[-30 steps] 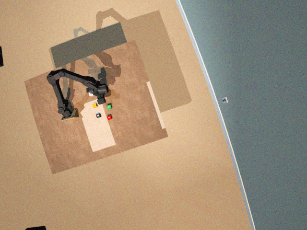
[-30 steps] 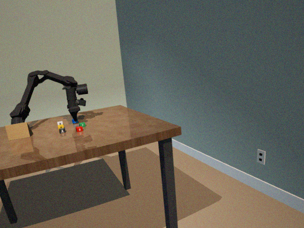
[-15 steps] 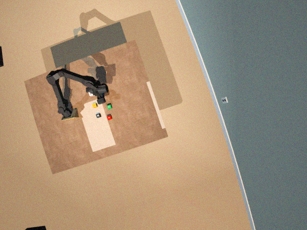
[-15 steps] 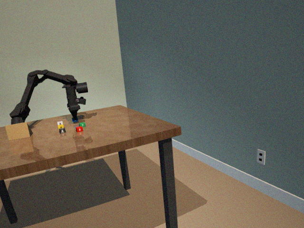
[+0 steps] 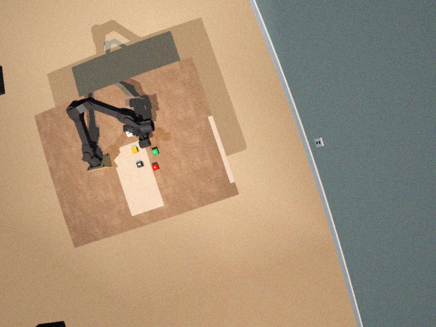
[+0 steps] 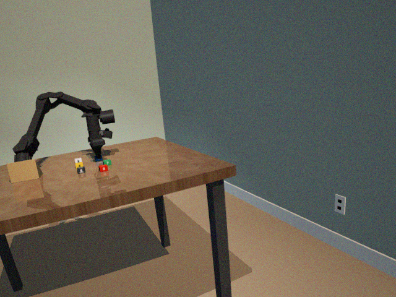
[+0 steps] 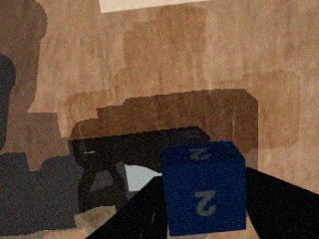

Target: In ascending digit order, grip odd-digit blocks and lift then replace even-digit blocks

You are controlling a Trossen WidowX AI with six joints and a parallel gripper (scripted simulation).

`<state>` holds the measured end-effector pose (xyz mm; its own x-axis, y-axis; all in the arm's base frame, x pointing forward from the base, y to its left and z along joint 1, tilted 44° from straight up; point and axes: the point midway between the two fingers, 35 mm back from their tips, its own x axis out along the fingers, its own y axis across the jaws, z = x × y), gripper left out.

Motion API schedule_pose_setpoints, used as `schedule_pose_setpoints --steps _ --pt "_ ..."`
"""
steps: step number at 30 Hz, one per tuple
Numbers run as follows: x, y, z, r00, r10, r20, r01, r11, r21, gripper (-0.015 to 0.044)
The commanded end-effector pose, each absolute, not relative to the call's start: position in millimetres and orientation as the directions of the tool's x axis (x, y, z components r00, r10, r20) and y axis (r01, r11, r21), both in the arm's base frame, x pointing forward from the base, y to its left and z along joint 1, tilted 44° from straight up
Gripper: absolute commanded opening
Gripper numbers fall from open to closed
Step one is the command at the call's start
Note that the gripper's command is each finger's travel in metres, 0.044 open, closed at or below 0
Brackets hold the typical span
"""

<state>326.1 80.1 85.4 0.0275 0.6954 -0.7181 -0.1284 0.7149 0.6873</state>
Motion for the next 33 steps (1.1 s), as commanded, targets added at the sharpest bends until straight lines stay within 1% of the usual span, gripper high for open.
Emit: schedule_pose_setpoints --steps 1,7,17,18,22,25,30,33 --pt "325.5 81.6 83.4 0.027 0.698 -0.716 -0.124 0.713 0.691 0.012" --pt "325.5 81.6 83.4 0.027 0.698 -0.716 -0.124 0.713 0.691 0.012" --pt "325.5 81.6 83.4 0.027 0.698 -0.716 -0.124 0.713 0.691 0.0383" --pt "325.5 81.6 83.4 0.027 0.698 -0.716 -0.124 0.713 0.691 0.04" --pt "325.6 79.6 85.4 0.027 0.698 -0.716 -0.124 0.713 0.69 0.04" --pt "324.9 58.2 106.9 0.027 0.697 -0.717 -0.123 0.714 0.689 0.04" --pt "324.7 56.2 109.0 0.026 0.697 -0.717 -0.123 0.714 0.689 0.04" --pt "326.4 42.1 122.5 0.027 0.694 -0.719 -0.123 0.716 0.687 0.0321"
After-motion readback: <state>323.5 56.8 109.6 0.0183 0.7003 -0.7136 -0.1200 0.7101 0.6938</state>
